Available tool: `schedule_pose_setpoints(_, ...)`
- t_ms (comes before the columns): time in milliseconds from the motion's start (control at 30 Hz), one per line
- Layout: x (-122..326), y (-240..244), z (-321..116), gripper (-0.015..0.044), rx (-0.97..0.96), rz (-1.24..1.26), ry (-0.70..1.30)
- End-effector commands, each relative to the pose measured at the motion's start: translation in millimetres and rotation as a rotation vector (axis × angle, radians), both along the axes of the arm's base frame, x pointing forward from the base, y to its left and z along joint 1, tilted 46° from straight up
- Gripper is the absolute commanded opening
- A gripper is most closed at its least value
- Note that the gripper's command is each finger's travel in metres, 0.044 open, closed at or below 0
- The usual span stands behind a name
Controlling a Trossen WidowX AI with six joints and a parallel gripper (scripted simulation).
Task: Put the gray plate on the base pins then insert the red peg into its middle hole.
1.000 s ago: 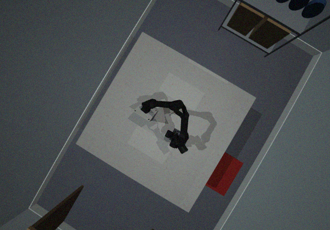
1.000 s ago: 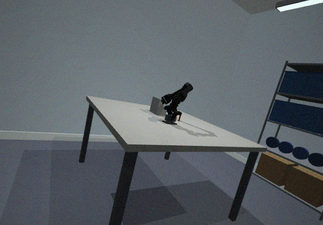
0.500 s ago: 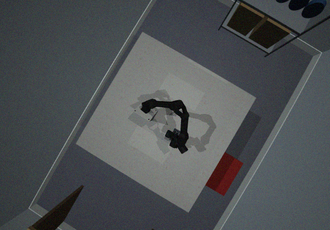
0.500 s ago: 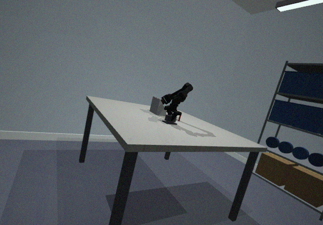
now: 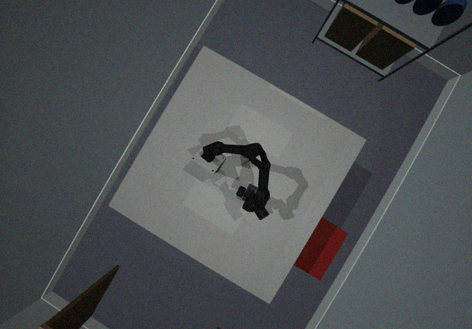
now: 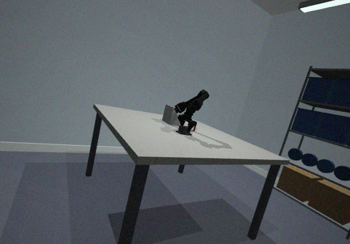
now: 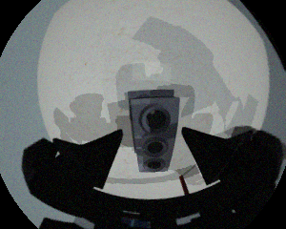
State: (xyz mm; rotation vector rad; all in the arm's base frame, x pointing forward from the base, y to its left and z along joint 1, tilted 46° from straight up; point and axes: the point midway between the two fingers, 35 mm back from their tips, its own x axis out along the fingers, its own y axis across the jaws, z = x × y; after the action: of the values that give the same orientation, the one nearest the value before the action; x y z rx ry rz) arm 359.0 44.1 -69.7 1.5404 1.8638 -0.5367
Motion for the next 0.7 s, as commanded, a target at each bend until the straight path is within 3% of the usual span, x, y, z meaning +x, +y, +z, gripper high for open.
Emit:
schedule_pose_setpoints(0,2.6,-7.6,6.6,0.0440,-0.002,0.002,-0.002)
schedule_pose_setpoints(233,11.6,-81.4,79.6,0.0440,-0.003,-0.003,0.002)
schedule_pose_setpoints(533,14.9,-83.1,81.9,0.0440,-0.002,0.000,-0.001)
schedule_pose_setpoints(667,-2.5,-58.3,119.1,0.0440,0.003,0.055,-0.055)
